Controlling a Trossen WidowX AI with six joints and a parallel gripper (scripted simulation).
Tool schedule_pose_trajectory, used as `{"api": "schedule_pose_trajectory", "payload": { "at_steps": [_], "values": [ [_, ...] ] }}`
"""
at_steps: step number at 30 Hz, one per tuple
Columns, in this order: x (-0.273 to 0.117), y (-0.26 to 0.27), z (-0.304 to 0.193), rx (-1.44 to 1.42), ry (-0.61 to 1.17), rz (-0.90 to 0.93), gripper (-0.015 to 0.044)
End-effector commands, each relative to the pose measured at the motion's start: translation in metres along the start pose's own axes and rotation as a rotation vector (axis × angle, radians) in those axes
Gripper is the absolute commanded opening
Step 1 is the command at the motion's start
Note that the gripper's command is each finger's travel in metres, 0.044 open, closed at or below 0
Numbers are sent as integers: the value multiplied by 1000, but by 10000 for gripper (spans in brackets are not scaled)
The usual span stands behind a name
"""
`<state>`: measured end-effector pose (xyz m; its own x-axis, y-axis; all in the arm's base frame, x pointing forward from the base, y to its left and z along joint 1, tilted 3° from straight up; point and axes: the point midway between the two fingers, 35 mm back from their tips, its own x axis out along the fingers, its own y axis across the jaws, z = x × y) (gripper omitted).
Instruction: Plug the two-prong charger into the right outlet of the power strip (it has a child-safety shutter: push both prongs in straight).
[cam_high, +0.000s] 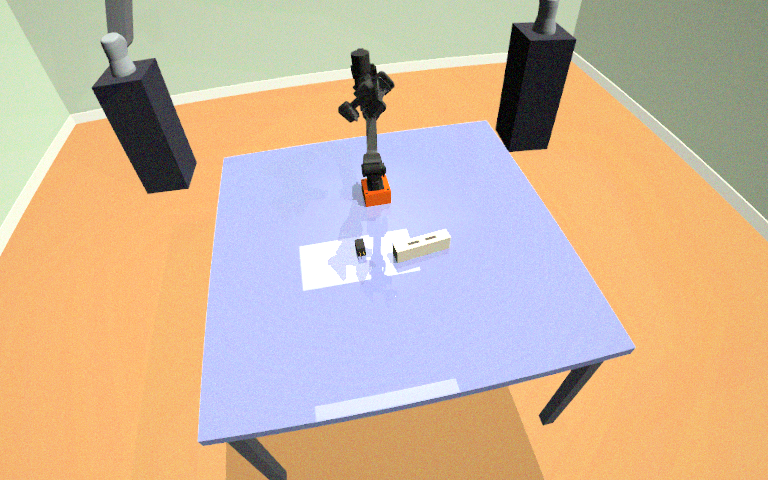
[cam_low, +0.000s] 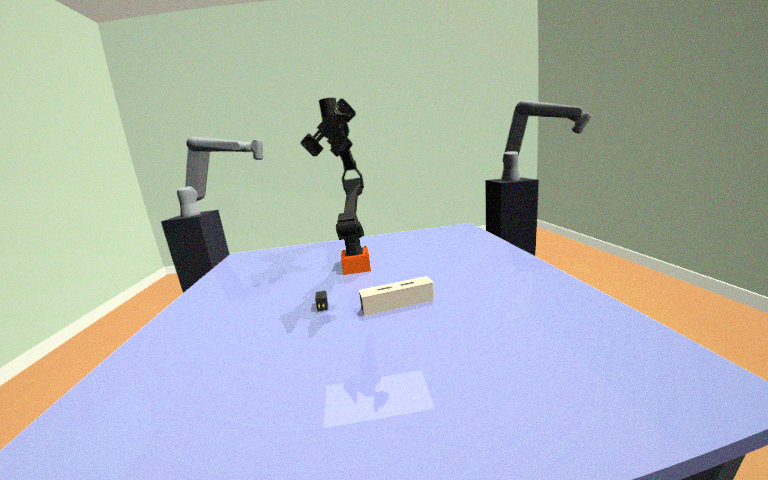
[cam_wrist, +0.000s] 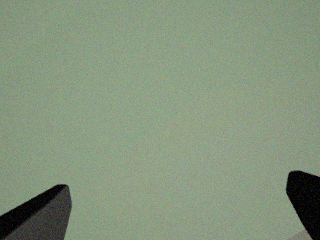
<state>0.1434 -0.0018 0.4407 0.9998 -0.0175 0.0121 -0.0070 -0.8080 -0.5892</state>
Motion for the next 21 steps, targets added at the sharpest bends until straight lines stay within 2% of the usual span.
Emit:
{"api": "schedule_pose_trajectory", "payload": {
  "at_steps": [1,21],
  "values": [
    [19,11,7,95,-45,58,440],
    [89,63,46,536,-181,346,440]
  ]
}}
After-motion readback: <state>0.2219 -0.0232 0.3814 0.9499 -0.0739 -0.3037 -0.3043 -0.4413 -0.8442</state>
